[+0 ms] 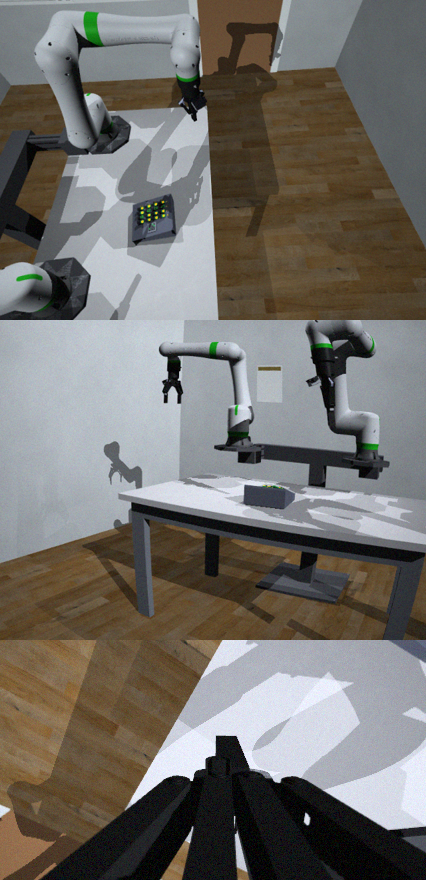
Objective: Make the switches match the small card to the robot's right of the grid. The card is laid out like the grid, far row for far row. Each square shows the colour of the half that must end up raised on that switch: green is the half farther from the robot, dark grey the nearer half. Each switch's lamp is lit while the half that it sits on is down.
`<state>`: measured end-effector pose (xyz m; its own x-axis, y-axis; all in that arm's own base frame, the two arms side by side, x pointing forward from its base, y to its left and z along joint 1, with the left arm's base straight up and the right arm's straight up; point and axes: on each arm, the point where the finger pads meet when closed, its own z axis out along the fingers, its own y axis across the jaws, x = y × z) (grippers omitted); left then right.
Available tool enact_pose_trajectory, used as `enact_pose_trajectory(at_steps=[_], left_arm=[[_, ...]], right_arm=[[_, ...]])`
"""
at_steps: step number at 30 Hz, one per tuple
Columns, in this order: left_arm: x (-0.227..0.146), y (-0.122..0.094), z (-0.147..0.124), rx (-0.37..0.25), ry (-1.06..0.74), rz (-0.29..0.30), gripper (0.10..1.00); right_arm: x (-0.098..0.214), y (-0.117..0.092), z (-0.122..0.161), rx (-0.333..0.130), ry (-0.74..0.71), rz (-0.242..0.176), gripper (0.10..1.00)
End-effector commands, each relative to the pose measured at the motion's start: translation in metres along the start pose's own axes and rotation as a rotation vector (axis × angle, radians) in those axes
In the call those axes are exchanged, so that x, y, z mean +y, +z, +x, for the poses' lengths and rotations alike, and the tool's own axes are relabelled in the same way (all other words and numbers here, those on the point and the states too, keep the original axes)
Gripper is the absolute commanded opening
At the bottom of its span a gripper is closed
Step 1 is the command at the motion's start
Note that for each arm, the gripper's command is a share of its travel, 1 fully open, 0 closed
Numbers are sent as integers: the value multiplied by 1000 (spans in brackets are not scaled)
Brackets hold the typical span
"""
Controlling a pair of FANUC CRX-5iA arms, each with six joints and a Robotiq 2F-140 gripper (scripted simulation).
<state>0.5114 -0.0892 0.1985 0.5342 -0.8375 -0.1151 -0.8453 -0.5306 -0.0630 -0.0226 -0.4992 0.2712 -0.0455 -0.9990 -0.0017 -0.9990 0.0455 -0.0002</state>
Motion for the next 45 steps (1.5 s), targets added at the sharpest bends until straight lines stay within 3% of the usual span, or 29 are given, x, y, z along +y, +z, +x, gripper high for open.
enact_pose_trajectory(at_steps=[1,37,45], left_arm=[[-6,-7,-9,10,-106,-9,99],[-42,-62,-89,75,-1003,-115,99],[-25,-48,-64,62,-944,-89,99]], right_arm=[[0,-1,0,2,0,0,1000],[0,-1,0,2,0,0,1000],[0,-1,0,2,0,0,1000]])
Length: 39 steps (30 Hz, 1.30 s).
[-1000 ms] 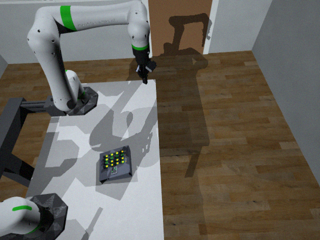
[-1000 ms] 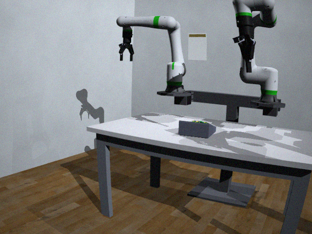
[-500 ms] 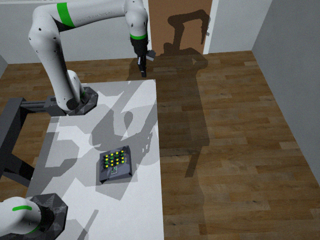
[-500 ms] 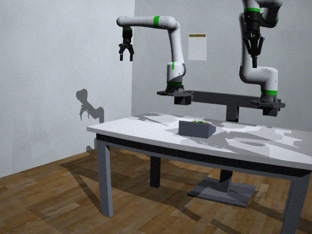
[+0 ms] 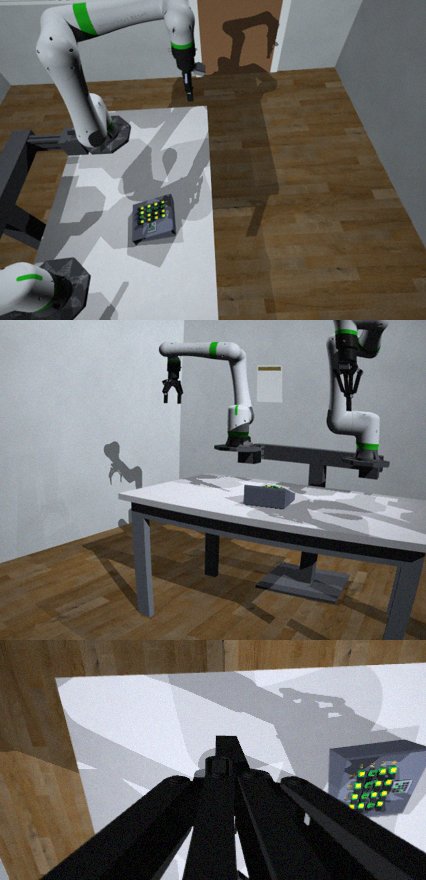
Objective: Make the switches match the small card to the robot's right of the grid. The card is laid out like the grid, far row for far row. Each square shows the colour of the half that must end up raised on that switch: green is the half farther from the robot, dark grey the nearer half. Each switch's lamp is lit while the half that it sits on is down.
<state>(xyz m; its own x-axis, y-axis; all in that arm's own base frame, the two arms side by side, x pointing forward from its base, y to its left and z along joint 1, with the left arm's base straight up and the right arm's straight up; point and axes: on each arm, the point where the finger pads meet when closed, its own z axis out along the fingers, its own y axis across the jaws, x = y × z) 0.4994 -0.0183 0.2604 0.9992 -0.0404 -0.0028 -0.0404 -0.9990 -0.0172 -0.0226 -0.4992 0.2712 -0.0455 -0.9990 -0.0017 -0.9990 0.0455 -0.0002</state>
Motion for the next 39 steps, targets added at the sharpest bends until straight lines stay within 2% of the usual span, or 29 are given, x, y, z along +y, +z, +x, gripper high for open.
enact_pose_trajectory(at_steps=[1,17,39], left_arm=[[15,8,0,1,31,14,99],[81,47,-8,5,180,77,99],[164,96,-35,31,393,159,99]], right_arm=[[0,-1,0,2,0,0,1000],[0,-1,0,2,0,0,1000],[0,-1,0,2,0,0,1000]])
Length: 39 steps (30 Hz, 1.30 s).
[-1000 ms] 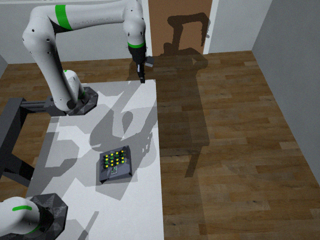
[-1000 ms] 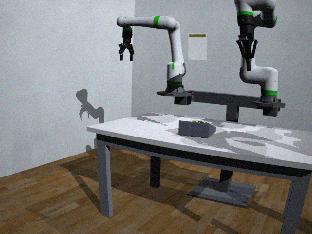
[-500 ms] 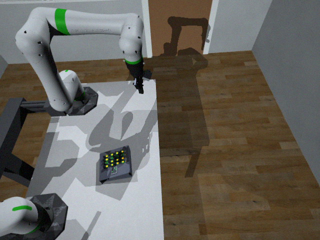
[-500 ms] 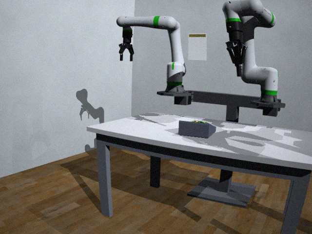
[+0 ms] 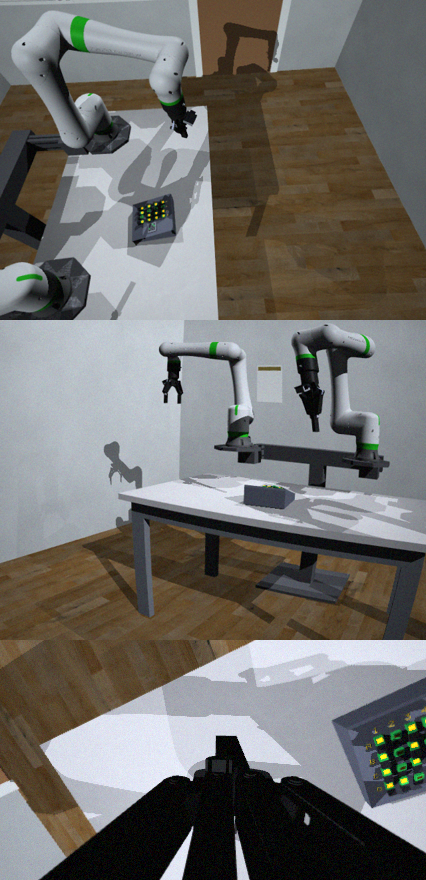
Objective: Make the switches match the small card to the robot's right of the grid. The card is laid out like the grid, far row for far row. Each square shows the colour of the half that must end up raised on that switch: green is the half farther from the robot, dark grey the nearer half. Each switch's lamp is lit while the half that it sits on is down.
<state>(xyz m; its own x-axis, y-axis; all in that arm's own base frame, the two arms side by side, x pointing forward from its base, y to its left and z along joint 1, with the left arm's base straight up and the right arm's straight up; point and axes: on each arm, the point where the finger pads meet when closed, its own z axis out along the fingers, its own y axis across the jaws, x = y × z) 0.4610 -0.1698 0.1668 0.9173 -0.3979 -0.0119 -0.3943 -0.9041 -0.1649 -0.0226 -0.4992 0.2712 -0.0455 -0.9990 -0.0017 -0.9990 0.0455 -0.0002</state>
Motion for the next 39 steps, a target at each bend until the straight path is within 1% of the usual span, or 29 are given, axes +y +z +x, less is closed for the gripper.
enact_pose_trajectory(at_steps=[1,7,9,24,26,39], left_arm=[[15,5,0,8,35,14,99],[42,14,-2,20,97,37,99],[42,14,-2,20,97,37,99],[103,35,-14,56,248,88,99],[103,35,-14,56,248,88,99],[149,52,-28,92,372,126,99]], right_arm=[[0,-1,0,2,0,0,1000],[0,-1,0,2,0,0,1000],[0,-1,0,2,0,0,1000],[0,-1,0,2,0,0,1000],[0,-1,0,2,0,0,1000],[0,-1,0,2,0,0,1000]])
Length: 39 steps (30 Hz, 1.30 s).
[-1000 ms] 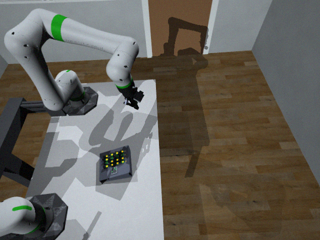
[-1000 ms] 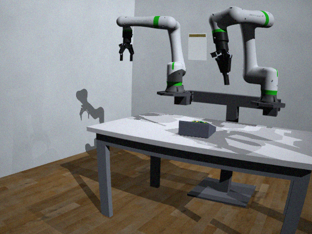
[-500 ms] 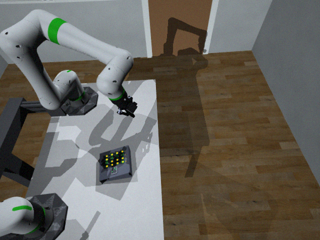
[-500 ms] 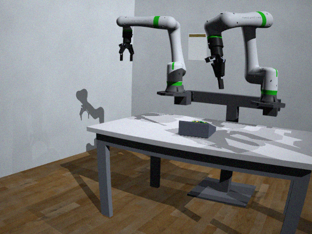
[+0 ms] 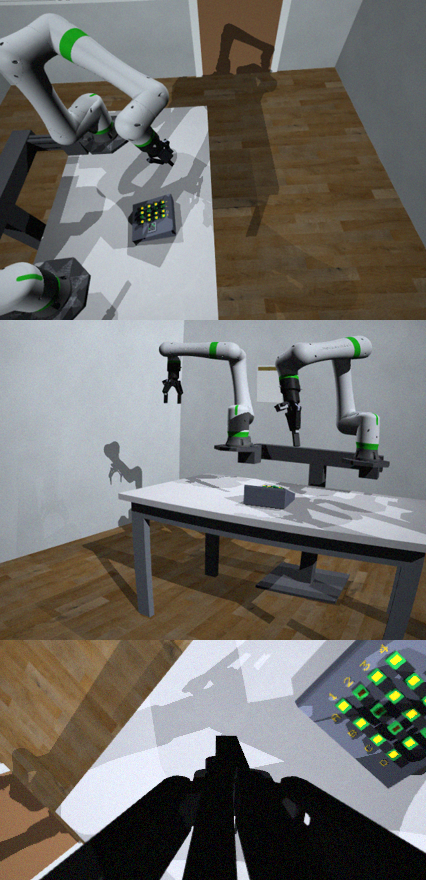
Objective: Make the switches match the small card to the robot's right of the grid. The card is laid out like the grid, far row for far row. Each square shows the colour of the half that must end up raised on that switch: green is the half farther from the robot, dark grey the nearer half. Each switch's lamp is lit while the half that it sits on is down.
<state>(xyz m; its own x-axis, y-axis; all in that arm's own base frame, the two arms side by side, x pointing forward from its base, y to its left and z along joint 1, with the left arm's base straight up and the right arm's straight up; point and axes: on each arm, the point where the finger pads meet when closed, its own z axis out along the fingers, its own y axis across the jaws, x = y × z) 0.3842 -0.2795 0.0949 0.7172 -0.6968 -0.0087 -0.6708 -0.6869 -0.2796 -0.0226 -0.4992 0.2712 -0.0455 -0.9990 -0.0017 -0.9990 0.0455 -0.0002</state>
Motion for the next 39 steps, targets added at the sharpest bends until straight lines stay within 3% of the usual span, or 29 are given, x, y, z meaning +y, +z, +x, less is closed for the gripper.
enact_pose_trajectory(at_steps=[1,39], left_arm=[[12,2,1,11,29,9,99],[112,19,-13,102,288,79,99]], right_arm=[[0,-1,0,2,0,0,1000],[0,-1,0,2,0,0,1000]])
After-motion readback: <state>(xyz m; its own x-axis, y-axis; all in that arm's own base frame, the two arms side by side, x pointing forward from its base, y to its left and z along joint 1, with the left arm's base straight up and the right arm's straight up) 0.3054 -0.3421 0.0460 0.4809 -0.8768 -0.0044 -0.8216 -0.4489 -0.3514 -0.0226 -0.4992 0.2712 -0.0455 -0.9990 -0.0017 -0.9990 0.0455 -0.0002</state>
